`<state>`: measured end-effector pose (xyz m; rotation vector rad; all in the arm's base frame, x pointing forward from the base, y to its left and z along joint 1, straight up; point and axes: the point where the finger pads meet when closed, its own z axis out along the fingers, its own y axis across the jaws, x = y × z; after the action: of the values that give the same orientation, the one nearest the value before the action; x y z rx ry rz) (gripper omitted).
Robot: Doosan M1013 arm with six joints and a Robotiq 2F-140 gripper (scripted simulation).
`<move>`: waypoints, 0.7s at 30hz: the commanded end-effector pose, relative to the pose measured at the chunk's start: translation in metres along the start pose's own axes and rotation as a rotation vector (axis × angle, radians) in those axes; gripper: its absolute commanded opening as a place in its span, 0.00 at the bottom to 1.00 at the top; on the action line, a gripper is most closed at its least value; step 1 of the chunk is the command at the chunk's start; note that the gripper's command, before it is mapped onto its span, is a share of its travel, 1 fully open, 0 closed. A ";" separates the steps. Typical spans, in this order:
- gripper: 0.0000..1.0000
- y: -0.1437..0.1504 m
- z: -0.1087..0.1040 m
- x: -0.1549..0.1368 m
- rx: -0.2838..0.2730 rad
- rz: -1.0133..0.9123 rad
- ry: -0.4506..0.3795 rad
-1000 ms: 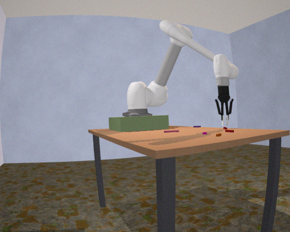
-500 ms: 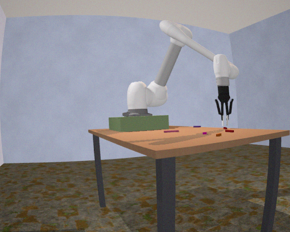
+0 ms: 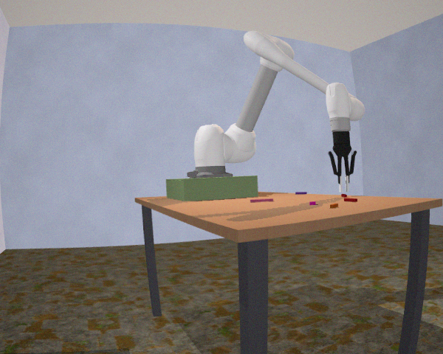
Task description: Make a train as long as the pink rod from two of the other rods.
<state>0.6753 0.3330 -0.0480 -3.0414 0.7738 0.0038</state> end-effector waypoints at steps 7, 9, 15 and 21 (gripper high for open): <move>0.23 0.000 0.003 0.000 -0.003 0.000 0.005; 0.23 0.000 0.003 0.000 -0.003 0.000 0.005; 0.23 0.000 0.007 0.000 -0.003 0.000 0.005; 0.23 0.000 0.012 0.000 -0.003 0.000 0.005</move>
<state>0.6755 0.3330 -0.0554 -3.0413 0.7738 0.0035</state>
